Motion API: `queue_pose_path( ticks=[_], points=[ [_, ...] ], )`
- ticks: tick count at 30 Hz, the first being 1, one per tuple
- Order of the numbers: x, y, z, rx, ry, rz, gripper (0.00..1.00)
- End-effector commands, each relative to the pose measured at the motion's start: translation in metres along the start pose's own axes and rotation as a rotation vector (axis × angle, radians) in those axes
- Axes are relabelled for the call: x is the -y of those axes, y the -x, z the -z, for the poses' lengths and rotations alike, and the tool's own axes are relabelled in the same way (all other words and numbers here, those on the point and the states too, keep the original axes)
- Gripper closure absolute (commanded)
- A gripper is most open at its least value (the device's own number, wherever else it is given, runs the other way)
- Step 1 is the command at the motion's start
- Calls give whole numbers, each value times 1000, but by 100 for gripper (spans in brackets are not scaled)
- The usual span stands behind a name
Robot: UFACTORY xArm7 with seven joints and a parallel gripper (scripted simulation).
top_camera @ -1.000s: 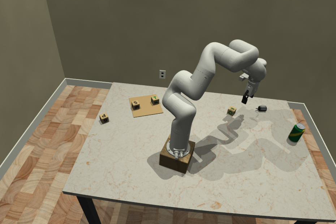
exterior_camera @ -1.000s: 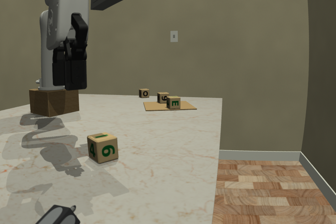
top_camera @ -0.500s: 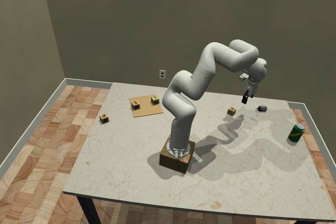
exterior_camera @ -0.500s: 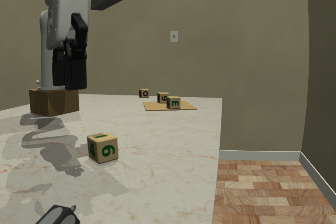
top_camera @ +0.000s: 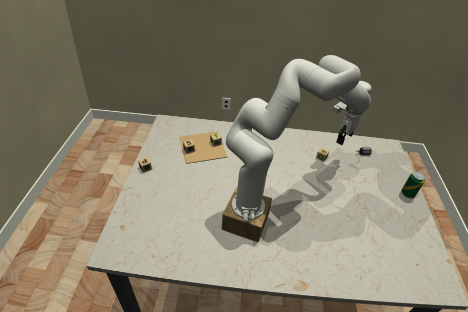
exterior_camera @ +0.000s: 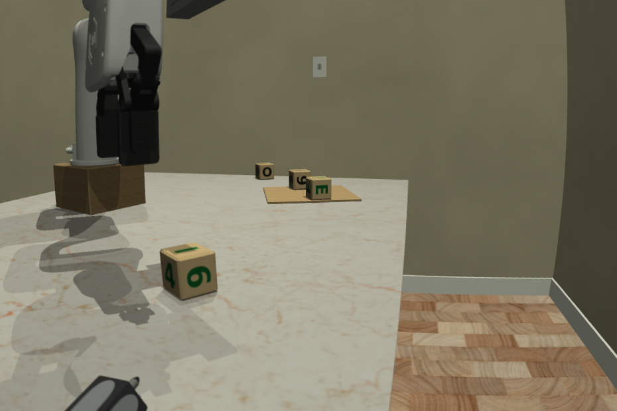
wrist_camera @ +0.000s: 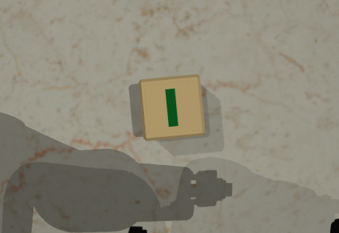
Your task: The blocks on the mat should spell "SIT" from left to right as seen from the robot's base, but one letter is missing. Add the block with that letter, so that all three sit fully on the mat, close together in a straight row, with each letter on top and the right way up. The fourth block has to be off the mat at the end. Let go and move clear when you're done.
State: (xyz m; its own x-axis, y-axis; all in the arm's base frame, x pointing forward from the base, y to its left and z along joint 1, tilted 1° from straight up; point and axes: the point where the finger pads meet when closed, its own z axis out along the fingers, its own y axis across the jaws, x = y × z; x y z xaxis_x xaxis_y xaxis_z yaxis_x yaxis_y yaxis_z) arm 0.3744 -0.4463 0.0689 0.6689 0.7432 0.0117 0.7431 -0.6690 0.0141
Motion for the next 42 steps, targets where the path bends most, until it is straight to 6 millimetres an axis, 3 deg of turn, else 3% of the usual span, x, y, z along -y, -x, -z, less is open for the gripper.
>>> queue_pose_path(
  ticks=[1, 2, 4, 7, 9, 27, 42],
  points=[
    [0, -5, 3, 1, 5, 7, 0],
    [4, -14, 4, 1, 5, 20, 0],
    [4, -14, 4, 1, 5, 20, 0],
    [24, -53, 8, 3, 4, 75, 0],
    [31, -66, 10, 5, 3, 95, 0],
    [32, -67, 9, 5, 3, 107, 0],
    [32, -65, -4, 10, -5, 546, 0]
  ],
)
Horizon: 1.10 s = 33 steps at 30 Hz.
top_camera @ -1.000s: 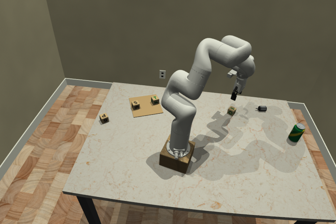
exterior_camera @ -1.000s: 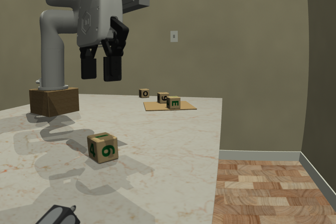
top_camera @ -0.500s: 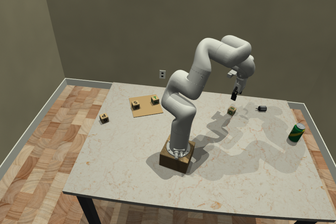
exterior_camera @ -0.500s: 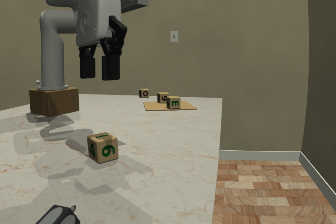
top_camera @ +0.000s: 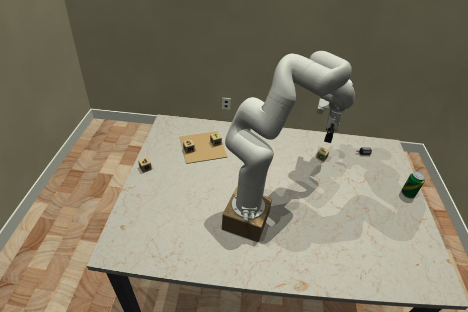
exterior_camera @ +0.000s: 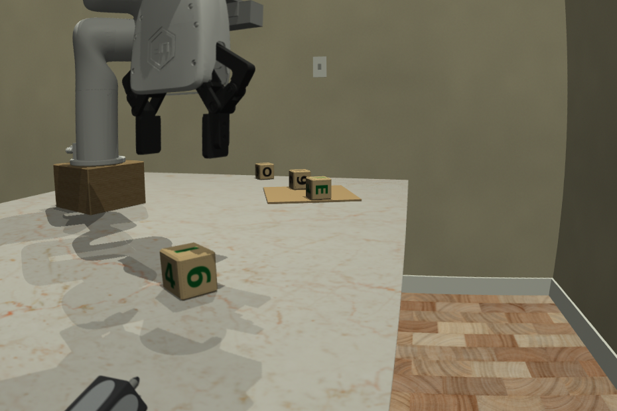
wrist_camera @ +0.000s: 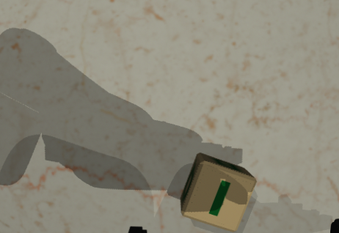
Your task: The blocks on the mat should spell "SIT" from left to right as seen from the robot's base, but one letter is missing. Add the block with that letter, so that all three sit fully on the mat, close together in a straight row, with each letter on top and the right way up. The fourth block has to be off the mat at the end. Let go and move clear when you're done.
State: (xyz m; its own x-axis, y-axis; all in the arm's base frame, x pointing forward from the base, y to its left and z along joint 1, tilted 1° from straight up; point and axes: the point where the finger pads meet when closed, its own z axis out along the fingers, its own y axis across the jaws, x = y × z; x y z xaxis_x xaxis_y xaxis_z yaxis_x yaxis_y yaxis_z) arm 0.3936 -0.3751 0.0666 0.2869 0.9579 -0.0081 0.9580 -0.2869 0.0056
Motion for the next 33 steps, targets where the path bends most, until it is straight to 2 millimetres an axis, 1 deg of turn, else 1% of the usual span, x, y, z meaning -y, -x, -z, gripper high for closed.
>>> queue_pose_path(
  ticks=[1, 11, 13, 14, 17, 28, 30, 32, 33],
  points=[
    [-1, 1, -2, -3, 5, 139, 0],
    [-1, 1, -11, -2, 4, 473, 0],
    [-1, 1, -11, -2, 4, 473, 0],
    [-1, 1, -13, -2, 5, 563, 0],
    [-1, 1, -15, -2, 5, 627, 0],
    [-2, 0, -23, 0, 10, 997, 0],
    [-2, 0, -23, 0, 10, 997, 0],
    [-2, 0, -25, 0, 13, 1100, 0],
    [-2, 0, -26, 1, 13, 1126, 0]
  ],
)
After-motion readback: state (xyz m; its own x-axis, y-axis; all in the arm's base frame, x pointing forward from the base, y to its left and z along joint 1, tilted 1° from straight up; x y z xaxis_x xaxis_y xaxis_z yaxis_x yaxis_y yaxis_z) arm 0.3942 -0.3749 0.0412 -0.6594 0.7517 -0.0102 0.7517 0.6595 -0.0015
